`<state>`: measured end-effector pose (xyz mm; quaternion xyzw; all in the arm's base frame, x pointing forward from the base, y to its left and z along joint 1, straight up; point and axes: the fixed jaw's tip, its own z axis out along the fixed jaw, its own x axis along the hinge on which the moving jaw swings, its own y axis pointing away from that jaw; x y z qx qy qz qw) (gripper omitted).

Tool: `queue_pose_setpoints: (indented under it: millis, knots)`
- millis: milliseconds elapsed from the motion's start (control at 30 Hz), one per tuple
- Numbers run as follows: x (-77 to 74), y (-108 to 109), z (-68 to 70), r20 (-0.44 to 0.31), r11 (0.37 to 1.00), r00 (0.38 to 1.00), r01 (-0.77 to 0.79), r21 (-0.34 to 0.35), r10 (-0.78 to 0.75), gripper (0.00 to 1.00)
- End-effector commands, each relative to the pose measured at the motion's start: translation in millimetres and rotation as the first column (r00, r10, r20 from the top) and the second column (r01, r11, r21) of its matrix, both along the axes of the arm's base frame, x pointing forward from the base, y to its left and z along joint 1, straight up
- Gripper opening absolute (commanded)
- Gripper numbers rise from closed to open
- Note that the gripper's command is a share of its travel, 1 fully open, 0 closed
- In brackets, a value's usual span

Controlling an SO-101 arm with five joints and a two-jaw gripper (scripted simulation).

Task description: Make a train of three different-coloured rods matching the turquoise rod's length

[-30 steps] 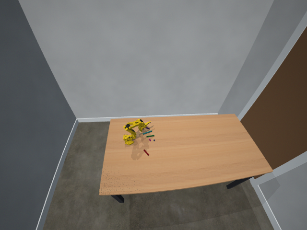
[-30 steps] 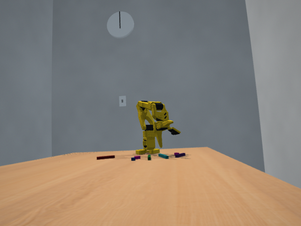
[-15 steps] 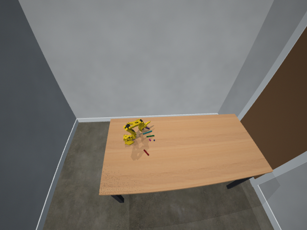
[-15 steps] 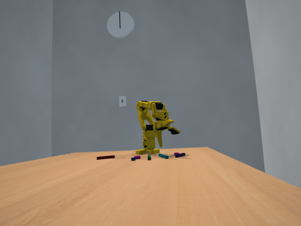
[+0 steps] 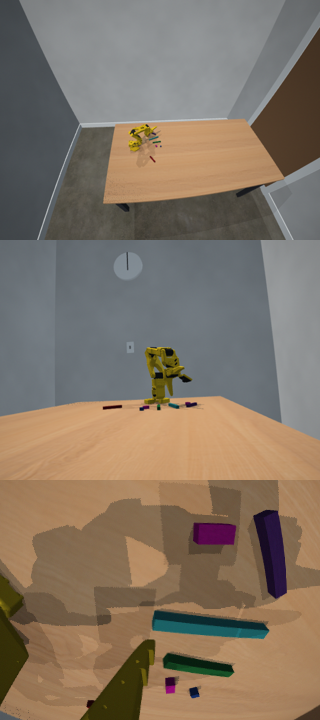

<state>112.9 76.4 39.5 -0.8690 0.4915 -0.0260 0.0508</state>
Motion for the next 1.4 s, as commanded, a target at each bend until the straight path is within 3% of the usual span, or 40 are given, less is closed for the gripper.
queue_pose_setpoints:
  millis: [0, 33, 500, 567, 600, 1067, 1133, 1167, 1367]
  knots:
    - [11.0, 7.7, 11.1, 0.073, 0.999, 0.997, 0.006, 0.053, -0.009, 1.00]
    - [1.2, 1.0, 1.4, 0.009, 1.000, 1.000, -0.001, 0.008, 0.001, 1.00]
    - [12.6, 8.5, 12.0, 0.087, 0.998, 0.996, -0.022, 0.055, 0.018, 1.00]
    - [12.6, 8.5, 12.0, 0.087, 0.998, 0.996, -0.022, 0.055, 0.018, 1.00]
    - [2.4, 1.7, 2.1, 0.019, 1.000, 1.000, -0.012, 0.012, 0.012, 1.00]
    - [8.4, 6.0, 11.7, 0.060, 0.999, 0.998, 0.006, 0.044, -0.009, 1.00]
    - [8.4, 6.0, 11.7, 0.060, 0.999, 0.998, 0.006, 0.044, -0.009, 1.00]
    - [0.8, 0.8, 1.7, 0.009, 1.000, 1.000, -0.001, 0.008, 0.001, 1.00]
    - [5.8, 4.1, 6.1, 0.042, 1.000, 0.999, -0.010, 0.028, 0.009, 1.00]
